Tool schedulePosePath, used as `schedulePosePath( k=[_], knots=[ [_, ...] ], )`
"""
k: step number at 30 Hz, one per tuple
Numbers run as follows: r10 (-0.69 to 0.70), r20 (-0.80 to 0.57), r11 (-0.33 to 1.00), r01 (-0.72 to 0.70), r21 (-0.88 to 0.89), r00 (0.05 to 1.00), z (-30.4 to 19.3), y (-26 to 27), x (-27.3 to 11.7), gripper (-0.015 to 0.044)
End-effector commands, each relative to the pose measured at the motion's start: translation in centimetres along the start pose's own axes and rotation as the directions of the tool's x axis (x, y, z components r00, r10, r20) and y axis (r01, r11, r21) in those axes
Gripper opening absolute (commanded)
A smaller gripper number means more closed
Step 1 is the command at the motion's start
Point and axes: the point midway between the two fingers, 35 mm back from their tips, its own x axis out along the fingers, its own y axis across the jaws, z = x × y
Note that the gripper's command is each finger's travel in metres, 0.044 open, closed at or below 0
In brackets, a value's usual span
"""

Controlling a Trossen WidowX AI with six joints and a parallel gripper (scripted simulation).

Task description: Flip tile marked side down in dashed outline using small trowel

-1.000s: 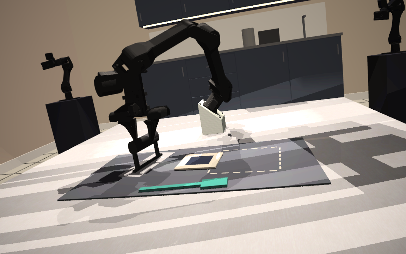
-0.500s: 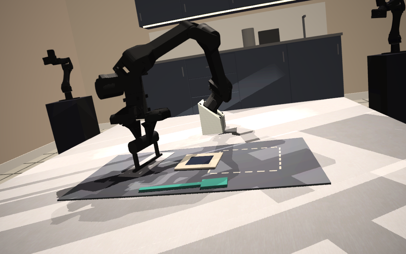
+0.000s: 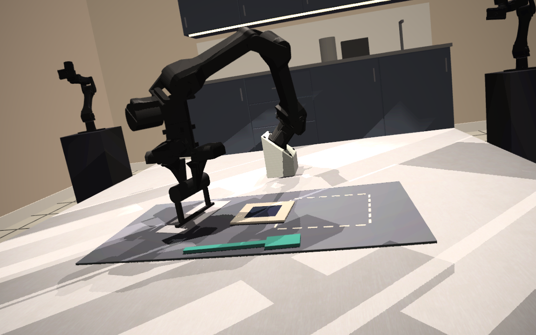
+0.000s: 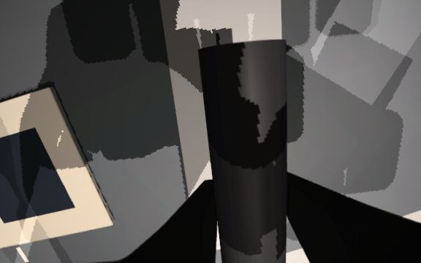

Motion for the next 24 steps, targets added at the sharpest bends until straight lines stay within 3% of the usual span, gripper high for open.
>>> schedulePosePath(
  k=[1,12,24],
  knots=[
    [-0.002,0.002,1.000,0.002,0.006,1.000,0.03,-0.06,0.02,0.0130],
    [-0.002,0.002,0.950,0.001,0.311,1.000,0.03,-0.06,0.01,0.0130],
    [-0.002,0.002,0.780,0.000,0.626,1.000,0.03,-0.06,0.01,0.0130]
  ],
)
